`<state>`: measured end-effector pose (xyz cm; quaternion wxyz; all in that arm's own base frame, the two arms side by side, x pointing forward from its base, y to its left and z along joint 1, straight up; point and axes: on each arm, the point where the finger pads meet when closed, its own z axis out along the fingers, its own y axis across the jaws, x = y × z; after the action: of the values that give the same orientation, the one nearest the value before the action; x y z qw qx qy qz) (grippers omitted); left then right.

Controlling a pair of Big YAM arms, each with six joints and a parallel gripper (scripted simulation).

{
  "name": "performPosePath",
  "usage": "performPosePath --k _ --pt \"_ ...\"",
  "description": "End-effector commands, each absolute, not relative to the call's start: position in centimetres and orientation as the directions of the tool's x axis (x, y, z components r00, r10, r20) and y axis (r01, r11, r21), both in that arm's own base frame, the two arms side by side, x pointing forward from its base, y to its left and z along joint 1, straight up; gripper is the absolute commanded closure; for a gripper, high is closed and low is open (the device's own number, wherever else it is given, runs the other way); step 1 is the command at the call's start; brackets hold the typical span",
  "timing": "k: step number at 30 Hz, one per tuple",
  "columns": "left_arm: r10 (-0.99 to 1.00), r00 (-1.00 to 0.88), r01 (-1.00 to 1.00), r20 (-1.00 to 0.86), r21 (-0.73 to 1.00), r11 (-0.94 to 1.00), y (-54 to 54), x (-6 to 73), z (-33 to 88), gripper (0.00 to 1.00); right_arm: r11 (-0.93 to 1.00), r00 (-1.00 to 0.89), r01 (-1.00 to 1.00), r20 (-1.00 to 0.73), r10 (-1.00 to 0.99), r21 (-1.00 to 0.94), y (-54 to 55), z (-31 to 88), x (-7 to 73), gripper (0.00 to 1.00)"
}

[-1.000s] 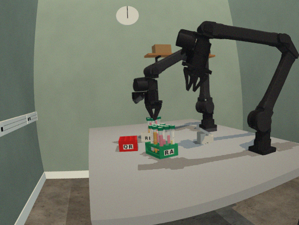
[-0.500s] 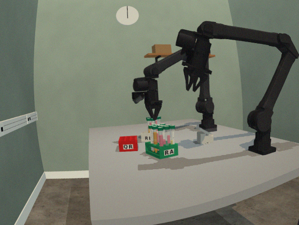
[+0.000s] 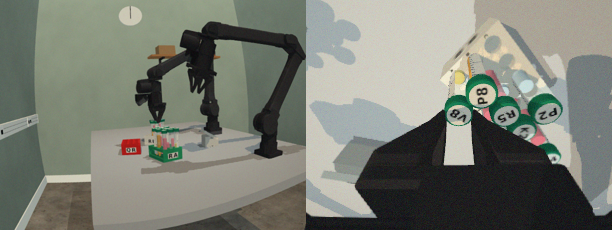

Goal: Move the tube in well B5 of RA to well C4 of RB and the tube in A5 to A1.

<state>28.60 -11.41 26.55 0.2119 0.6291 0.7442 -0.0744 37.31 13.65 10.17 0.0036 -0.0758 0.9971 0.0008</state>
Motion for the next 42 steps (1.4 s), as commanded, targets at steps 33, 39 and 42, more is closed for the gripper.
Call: performPosePath --k 33,39,42 --pt "0.902 -0.103 0.961 -0.42 0.19 0.199 -11.55 29.28 28.13 0.7 0.988 -0.988 -0.157 -0.009 -0.157 0.002 14.53 9.54 37.65 0.76" --pt "0.902 -0.103 0.961 -0.42 0.19 0.199 -11.55 29.28 28.13 0.7 0.988 -0.988 -0.157 -0.009 -0.157 0.002 14.53 9.54 37.65 0.76" --pt "0.902 -0.103 0.961 -0.42 0.19 0.199 -11.55 29.28 28.13 0.7 0.988 -0.988 -0.157 -0.009 -0.157 0.002 14.53 9.54 37.65 0.76"
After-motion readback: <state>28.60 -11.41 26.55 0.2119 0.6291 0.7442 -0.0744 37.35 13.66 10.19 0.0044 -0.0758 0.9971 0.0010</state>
